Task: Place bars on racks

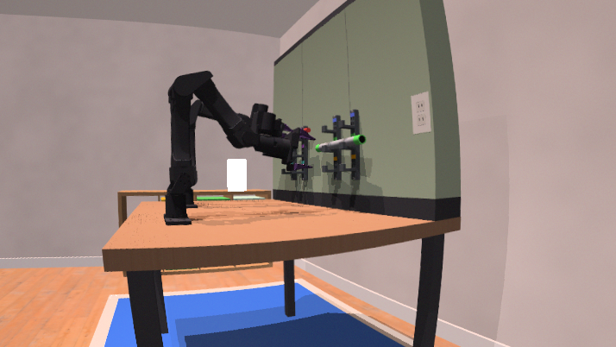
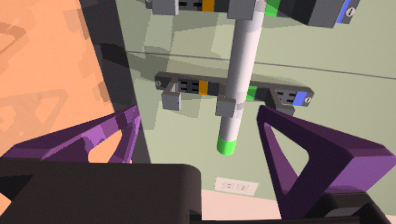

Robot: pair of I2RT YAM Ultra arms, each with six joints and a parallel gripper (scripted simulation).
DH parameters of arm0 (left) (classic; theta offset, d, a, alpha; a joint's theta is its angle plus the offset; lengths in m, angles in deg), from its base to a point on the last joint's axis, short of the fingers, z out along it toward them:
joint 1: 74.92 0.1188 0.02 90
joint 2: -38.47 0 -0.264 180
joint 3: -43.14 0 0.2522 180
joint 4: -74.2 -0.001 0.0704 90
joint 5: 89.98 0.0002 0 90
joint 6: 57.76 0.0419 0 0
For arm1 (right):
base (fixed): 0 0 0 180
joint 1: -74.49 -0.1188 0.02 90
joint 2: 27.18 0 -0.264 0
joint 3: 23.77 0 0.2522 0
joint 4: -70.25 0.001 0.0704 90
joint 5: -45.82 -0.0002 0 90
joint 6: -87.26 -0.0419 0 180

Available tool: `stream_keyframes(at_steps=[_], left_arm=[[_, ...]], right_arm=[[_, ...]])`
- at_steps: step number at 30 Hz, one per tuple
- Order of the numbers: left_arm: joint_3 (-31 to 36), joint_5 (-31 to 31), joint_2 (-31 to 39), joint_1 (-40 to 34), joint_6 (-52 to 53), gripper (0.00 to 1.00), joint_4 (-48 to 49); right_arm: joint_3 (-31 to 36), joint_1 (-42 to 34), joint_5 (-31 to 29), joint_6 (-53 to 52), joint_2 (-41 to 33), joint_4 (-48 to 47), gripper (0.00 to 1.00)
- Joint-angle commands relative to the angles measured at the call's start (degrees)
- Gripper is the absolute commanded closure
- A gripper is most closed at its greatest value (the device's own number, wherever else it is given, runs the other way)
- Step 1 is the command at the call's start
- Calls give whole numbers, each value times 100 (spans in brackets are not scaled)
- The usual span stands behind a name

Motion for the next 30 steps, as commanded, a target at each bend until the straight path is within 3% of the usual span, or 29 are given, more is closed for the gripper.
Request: stream_keyframes(at_steps=[1, 30], left_arm=[[-242, -35, 216, -52, -17, 100, 499], [-223, -91, 223, -105, -17, 100, 509]], right_arm=[[-16, -35, -35, -74, -205, -6, 0], [-17, -35, -46, -74, -204, 25, 0]])
